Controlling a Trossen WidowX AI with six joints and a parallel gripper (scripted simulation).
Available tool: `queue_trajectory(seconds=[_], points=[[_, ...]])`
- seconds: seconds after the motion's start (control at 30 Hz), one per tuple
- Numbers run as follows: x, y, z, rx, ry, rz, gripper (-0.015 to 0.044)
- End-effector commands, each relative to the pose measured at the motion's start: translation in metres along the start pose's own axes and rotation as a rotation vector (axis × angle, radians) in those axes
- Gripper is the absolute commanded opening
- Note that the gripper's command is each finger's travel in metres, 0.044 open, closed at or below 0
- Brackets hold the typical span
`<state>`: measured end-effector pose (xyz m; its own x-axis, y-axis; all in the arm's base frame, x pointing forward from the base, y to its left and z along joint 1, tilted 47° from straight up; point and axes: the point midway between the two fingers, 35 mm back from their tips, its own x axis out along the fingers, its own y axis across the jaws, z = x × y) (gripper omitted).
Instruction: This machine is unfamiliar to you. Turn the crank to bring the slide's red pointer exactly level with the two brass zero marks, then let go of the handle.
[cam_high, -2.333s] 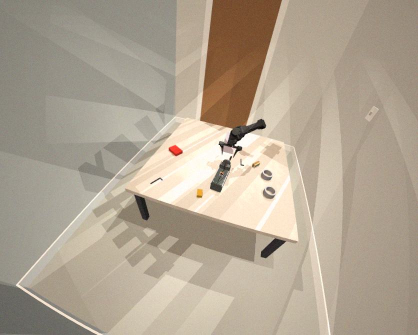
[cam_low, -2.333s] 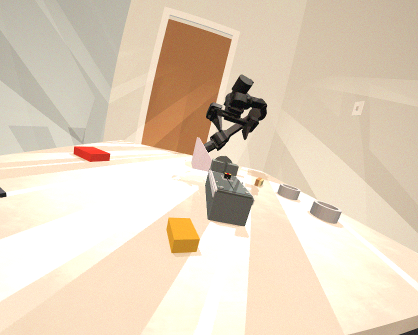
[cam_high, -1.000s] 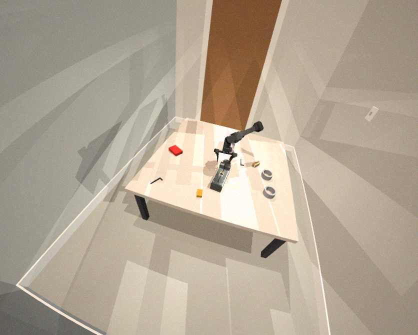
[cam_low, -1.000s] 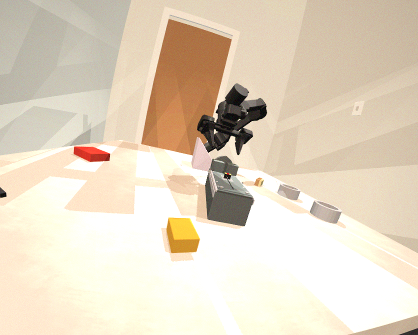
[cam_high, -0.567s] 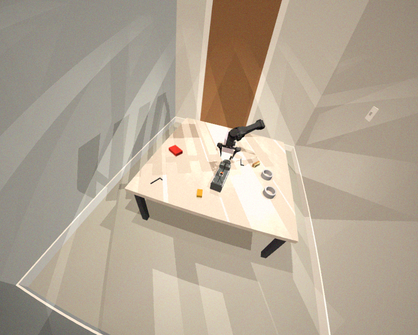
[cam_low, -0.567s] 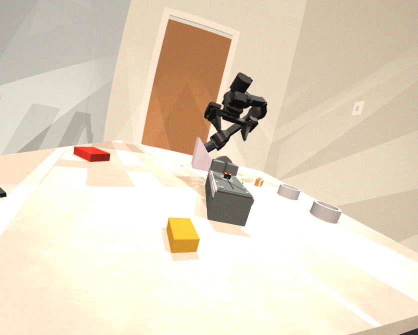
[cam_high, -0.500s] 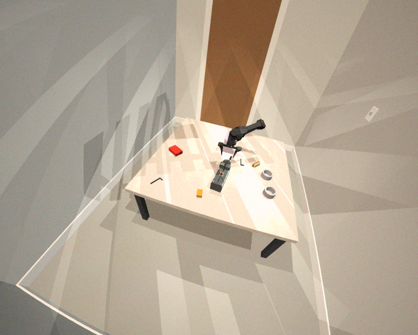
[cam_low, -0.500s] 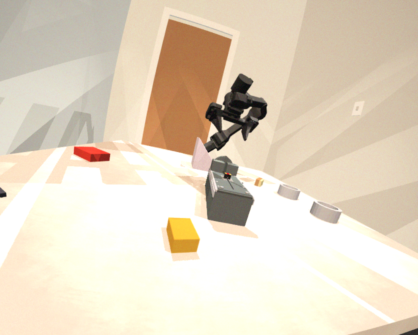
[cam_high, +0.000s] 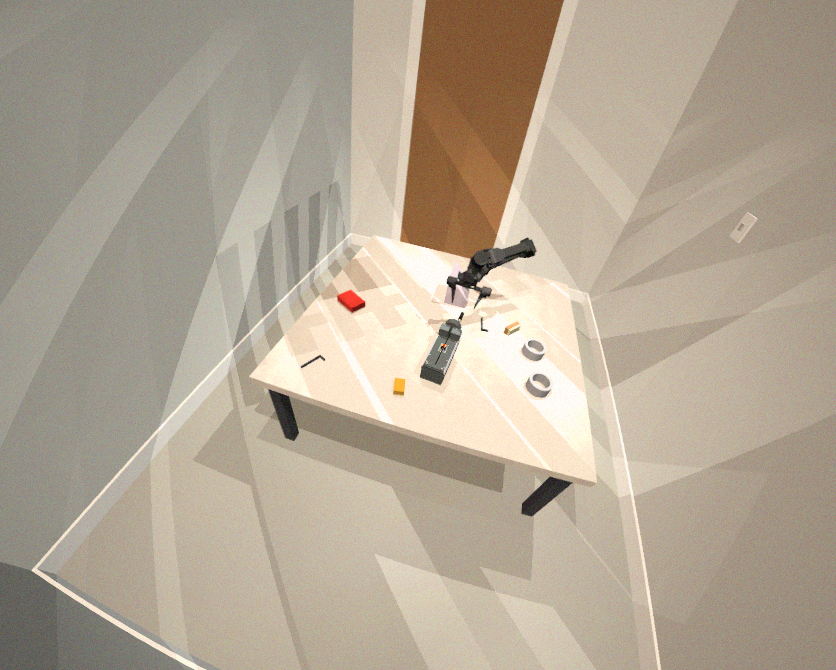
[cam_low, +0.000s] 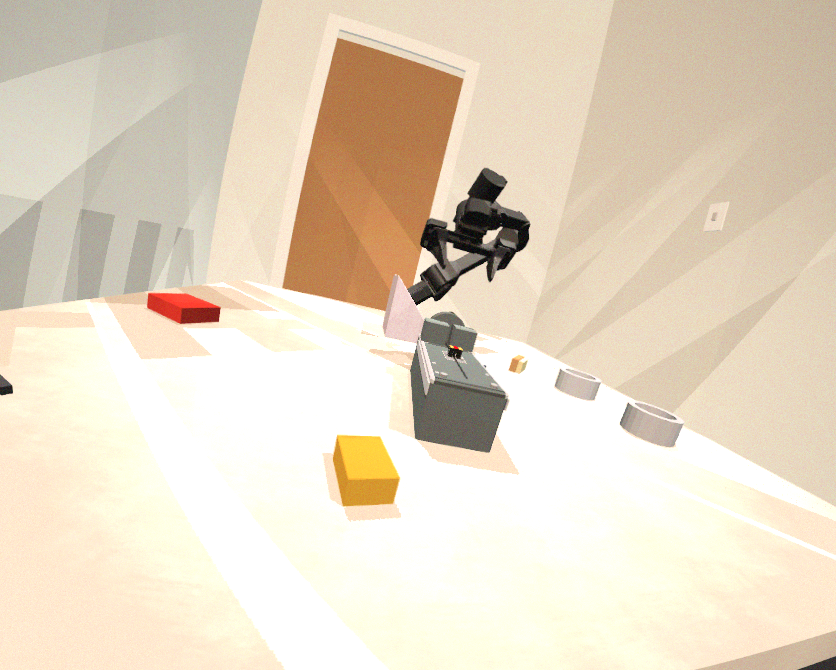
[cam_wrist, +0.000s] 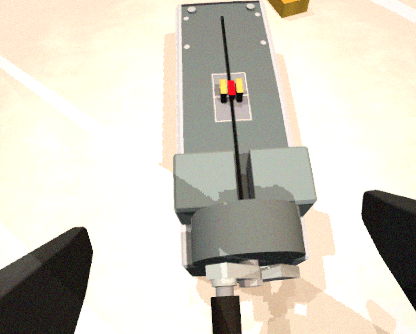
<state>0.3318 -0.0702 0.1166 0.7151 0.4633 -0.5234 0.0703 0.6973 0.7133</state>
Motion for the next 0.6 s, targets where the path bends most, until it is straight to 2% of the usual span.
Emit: queue_trajectory(seconds=[0.0,0.2,0.57], points=[[-0.009,0.002,-0.014,0.031,-0.012,-0.022,0.0440],[-0.012,0.003,-0.026,0.053,-0.020,-0.034,0.0440],[0.017,0.004,-0.054,0.053,-0.021,-0.032,0.0440]])
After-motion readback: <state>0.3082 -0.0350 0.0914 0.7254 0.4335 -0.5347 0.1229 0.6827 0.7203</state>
